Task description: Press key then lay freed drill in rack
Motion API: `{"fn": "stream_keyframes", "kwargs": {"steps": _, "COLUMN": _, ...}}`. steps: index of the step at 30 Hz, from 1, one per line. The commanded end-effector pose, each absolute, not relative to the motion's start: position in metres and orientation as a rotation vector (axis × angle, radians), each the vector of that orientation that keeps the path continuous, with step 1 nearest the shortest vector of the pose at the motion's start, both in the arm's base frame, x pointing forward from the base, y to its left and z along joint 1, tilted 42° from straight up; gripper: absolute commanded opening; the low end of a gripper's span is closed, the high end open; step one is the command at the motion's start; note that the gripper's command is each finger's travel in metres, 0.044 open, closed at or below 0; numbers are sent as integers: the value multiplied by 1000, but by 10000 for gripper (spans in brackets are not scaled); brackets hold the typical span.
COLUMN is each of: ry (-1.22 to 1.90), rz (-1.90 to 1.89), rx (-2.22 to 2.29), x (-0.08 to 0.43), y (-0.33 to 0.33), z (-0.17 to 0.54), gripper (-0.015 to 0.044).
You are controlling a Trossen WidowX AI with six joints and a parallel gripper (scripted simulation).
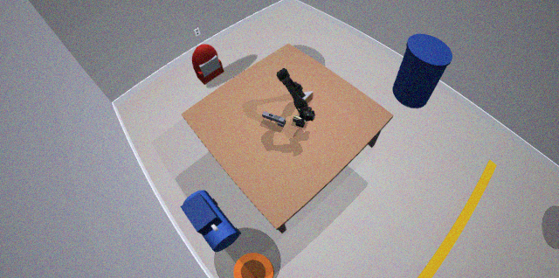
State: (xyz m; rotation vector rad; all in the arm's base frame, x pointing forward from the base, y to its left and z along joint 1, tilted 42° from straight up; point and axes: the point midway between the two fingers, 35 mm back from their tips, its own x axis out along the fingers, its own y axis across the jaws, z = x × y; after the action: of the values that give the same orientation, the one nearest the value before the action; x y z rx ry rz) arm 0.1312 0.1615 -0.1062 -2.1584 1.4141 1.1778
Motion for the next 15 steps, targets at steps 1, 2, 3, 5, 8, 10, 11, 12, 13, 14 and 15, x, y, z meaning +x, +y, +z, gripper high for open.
{"fn": "stream_keyframes", "kwargs": {"steps": 1, "ry": 1415, "rz": 1178, "rx": -2160, "x": 131, "y": 161, "z": -106, "gripper": 394}}
{"fn": "stream_keyframes", "kwargs": {"steps": 2, "ry": 1415, "rz": 1178, "rx": -2160, "x": 131, "y": 161, "z": -106, "gripper": 420}}
{"fn": "stream_keyframes", "kwargs": {"steps": 3, "ry": 1418, "rz": 1177, "rx": -2162, "x": 131, "y": 163, "z": -104, "gripper": 440}}
{"fn": "stream_keyframes", "kwargs": {"steps": 5, "ry": 1426, "rz": 1173, "rx": -2167, "x": 129, "y": 169, "z": -97, "gripper": 440}}
{"fn": "stream_keyframes", "kwargs": {"steps": 8, "ry": 1434, "rz": 1169, "rx": -2172, "x": 125, "y": 176, "z": -84, "gripper": 440}}
{"fn": "stream_keyframes", "kwargs": {"steps": 10, "ry": 1434, "rz": 1170, "rx": -2172, "x": 123, "y": 181, "z": -77, "gripper": 440}}
{"fn": "stream_keyframes", "kwargs": {"steps": 11, "ry": 1434, "rz": 1170, "rx": -2172, "x": 122, "y": 184, "z": -74, "gripper": 440}}
{"fn": "stream_keyframes", "kwargs": {"steps": 12, "ry": 1434, "rz": 1170, "rx": -2172, "x": 121, "y": 187, "z": -70, "gripper": 440}}
{"fn": "stream_keyframes", "kwargs": {"steps": 13, "ry": 1434, "rz": 1170, "rx": -2172, "x": 121, "y": 191, "z": -67, "gripper": 440}}
{"fn": "stream_keyframes", "kwargs": {"steps": 14, "ry": 1434, "rz": 1171, "rx": -2172, "x": 120, "y": 194, "z": -63, "gripper": 440}}
{"fn": "stream_keyframes", "kwargs": {"steps": 15, "ry": 1434, "rz": 1171, "rx": -2172, "x": 119, "y": 197, "z": -60, "gripper": 440}}
